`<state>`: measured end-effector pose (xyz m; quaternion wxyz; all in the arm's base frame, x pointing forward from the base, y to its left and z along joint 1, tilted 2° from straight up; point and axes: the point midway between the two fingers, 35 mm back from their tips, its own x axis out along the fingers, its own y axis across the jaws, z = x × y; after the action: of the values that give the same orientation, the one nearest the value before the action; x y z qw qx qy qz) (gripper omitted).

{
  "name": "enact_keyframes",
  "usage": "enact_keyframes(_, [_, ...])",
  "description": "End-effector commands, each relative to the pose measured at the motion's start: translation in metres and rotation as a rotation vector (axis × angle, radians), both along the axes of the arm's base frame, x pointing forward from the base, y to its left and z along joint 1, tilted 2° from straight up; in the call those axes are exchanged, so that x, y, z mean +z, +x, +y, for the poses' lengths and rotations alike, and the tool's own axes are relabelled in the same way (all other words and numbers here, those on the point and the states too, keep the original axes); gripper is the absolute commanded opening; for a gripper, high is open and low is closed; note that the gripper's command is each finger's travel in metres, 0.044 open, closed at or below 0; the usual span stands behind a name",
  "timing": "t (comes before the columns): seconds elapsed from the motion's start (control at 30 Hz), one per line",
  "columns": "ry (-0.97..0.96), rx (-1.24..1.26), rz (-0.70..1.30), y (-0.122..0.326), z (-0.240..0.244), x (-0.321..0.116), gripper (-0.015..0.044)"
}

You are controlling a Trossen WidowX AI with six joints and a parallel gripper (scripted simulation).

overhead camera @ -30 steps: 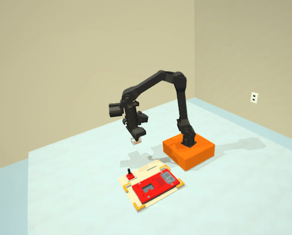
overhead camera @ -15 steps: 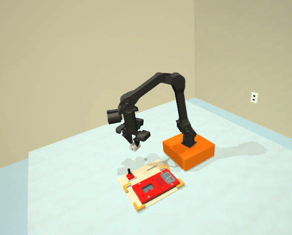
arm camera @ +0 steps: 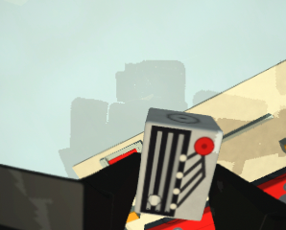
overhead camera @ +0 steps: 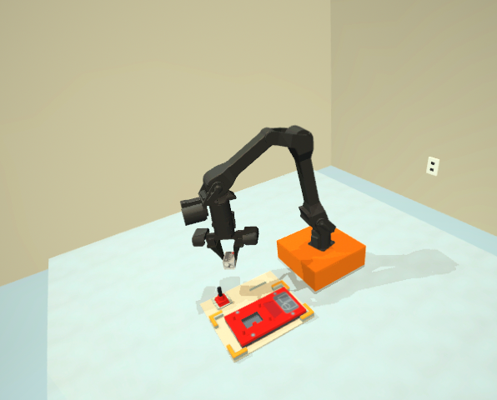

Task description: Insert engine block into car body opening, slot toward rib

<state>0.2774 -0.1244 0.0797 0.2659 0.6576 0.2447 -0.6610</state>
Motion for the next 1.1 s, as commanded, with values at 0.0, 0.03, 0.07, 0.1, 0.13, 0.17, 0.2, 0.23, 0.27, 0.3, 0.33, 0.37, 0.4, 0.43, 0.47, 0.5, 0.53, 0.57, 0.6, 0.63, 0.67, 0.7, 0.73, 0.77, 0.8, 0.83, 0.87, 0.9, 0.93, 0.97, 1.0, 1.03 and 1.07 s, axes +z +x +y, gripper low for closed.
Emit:
enact_keyframes(0.0, [-0.001, 0.146, 0.004, 0.007, 0.009, -0.004, 0.0])
enact_keyframes(0.03, [-0.001, 0.181, 0.005, 0.009, 0.011, -0.004, 0.0])
enact_keyframes(0.07, [-0.001, 0.215, 0.006, 0.01, 0.013, -0.005, 0.0])
enact_keyframes(0.1, [-0.001, 0.25, 0.007, 0.012, 0.015, -0.006, 0.0])
enact_keyframes(0.13, [-0.001, 0.285, 0.008, 0.013, 0.017, -0.007, 0.0])
enact_keyframes(0.17, [-0.002, 0.32, 0.009, 0.015, 0.02, -0.007, 0.0])
enact_keyframes(0.2, [-0.002, 0.354, 0.01, 0.016, 0.022, -0.008, 0.0])
enact_keyframes(0.23, [-0.002, 0.389, 0.01, 0.017, 0.024, -0.009, 0.0])
enact_keyframes(0.27, [-0.002, 0.424, 0.011, 0.019, 0.026, -0.01, 0.0])
enact_keyframes(0.3, [-0.002, 0.459, 0.012, 0.02, 0.028, -0.011, 0.0])
enact_keyframes(0.33, [-0.003, 0.494, 0.013, 0.022, 0.031, -0.011, 0.0])
enact_keyframes(0.37, [-0.003, 0.529, 0.014, 0.023, 0.033, -0.012, 0.0])
enact_keyframes(0.4, [-0.003, 0.563, 0.015, 0.024, 0.035, -0.013, 0.0])
enact_keyframes(0.43, [-0.003, 0.598, 0.015, 0.025, 0.038, -0.014, 0.0])
enact_keyframes(0.47, [-0.003, 0.633, 0.016, 0.027, 0.04, -0.014, 0.0])
enact_keyframes(0.5, [-0.004, 0.668, 0.017, 0.028, 0.042, -0.015, 0.0])
enact_keyframes(0.53, [-0.004, 0.703, 0.018, 0.029, 0.045, -0.016, 0.0])
enact_keyframes(0.57, [-0.004, 0.738, 0.019, 0.031, 0.047, -0.017, 0.0])
enact_keyframes(0.6, [-0.004, 0.772, 0.019, 0.032, 0.049, -0.018, 0.0])
enact_keyframes(0.63, [-0.005, 0.807, 0.02, 0.033, 0.052, -0.018, 0.0])
enact_keyframes(0.67, [-0.005, 0.842, 0.021, 0.034, 0.054, -0.019, 0.0])
enact_keyframes(0.7, [-0.005, 0.877, 0.022, 0.035, 0.056, -0.02, 0.0])
enact_keyframes(0.73, [-0.005, 0.912, 0.023, 0.036, 0.059, -0.021, 0.0])
enact_keyframes(0.77, [-0.006, 0.947, 0.024, 0.037, 0.061, -0.022, 0.0])
enact_keyframes(0.8, [-0.006, 0.981, 0.024, 0.039, 0.064, -0.022, 0.0])
enact_keyframes(0.83, [-0.006, 1.016, 0.025, 0.04, 0.066, -0.023, 0.0])
enact_keyframes(0.87, [-0.006, 1.051, 0.026, 0.041, 0.069, -0.024, 0.0])
enact_keyframes(0.9, [-0.007, 1.086, 0.027, 0.042, 0.071, -0.025, 0.0])
enact_keyframes(0.93, [-0.007, 1.121, 0.028, 0.043, 0.074, -0.026, 0.0])
enact_keyframes(0.97, [-0.007, 1.156, 0.028, 0.044, 0.076, -0.026, 0.0])
enact_keyframes(1.0, [-0.008, 1.19, 0.029, 0.045, 0.079, -0.027, 0.0])
enact_keyframes(1.03, [-0.008, 1.225, 0.03, 0.046, 0.081, -0.028, 0.0])
enact_keyframes(1.07, [-0.008, 1.26, 0.031, 0.046, 0.084, -0.029, 0.0])
